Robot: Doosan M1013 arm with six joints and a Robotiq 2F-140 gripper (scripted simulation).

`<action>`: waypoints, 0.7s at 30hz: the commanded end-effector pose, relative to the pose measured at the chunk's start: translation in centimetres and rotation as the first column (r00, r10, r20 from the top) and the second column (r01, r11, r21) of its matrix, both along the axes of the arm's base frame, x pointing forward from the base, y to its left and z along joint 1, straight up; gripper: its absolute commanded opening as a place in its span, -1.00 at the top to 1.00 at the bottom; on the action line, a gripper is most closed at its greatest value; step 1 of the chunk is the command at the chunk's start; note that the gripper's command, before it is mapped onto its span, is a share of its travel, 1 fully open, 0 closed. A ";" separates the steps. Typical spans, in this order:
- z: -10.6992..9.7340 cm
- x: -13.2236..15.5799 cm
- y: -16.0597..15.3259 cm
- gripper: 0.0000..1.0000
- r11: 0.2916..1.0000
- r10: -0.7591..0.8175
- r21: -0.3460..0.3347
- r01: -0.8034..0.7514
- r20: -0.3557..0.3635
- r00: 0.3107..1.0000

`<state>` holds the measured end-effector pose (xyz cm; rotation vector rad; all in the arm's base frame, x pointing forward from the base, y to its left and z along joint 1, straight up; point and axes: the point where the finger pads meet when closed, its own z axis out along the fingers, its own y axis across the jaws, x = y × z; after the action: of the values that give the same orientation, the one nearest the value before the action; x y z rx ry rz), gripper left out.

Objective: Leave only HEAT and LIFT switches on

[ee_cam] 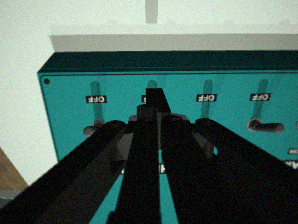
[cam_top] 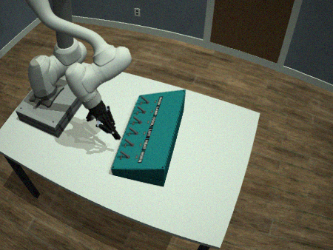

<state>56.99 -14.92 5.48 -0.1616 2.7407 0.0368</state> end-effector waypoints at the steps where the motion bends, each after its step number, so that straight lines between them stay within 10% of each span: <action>1: -0.5 0.3 0.0 0.80 1.000 0.000 0.000 0.000 0.001 1.000; 21: -1.8 0.8 0.1 0.80 1.000 0.000 0.000 0.000 0.001 1.000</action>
<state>57.77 -14.82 3.65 -0.1617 2.7403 0.0370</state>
